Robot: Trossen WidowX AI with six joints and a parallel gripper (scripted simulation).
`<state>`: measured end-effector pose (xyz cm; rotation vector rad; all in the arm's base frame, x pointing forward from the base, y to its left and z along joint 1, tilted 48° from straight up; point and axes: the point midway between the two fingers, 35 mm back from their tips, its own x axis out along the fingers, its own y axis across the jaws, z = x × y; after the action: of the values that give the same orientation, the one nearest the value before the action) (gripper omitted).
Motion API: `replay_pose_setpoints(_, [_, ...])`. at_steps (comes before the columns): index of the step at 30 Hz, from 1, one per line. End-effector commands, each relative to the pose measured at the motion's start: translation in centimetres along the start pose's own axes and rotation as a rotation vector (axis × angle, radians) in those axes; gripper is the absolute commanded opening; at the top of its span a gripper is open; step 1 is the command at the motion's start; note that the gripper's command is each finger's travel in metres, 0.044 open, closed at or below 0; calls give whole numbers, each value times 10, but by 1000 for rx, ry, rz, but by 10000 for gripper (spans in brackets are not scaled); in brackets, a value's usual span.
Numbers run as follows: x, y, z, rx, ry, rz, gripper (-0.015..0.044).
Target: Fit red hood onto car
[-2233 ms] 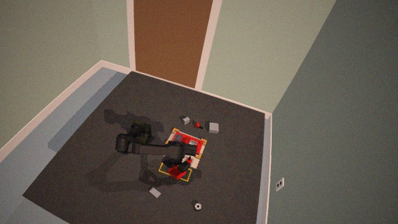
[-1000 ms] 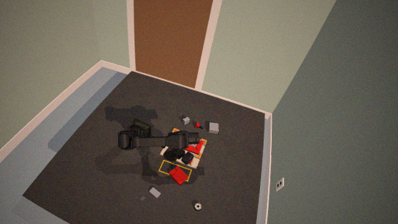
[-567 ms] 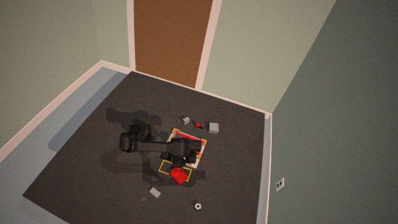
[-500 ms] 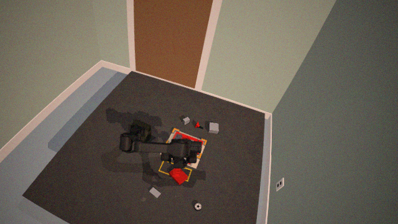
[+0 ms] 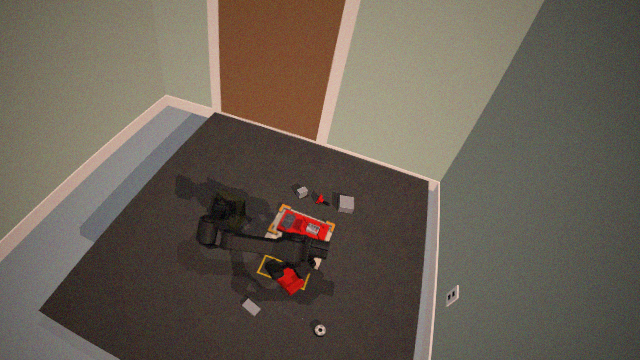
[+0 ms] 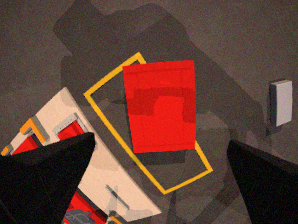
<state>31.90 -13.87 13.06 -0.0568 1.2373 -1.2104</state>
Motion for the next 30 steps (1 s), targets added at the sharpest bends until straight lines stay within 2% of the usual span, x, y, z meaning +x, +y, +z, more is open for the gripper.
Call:
replay_pose_setpoints(1, [11, -2, 2, -146, 7, -12, 440])
replay_pose_setpoints(30, [23, -2, 2, -145, 8, -11, 440])
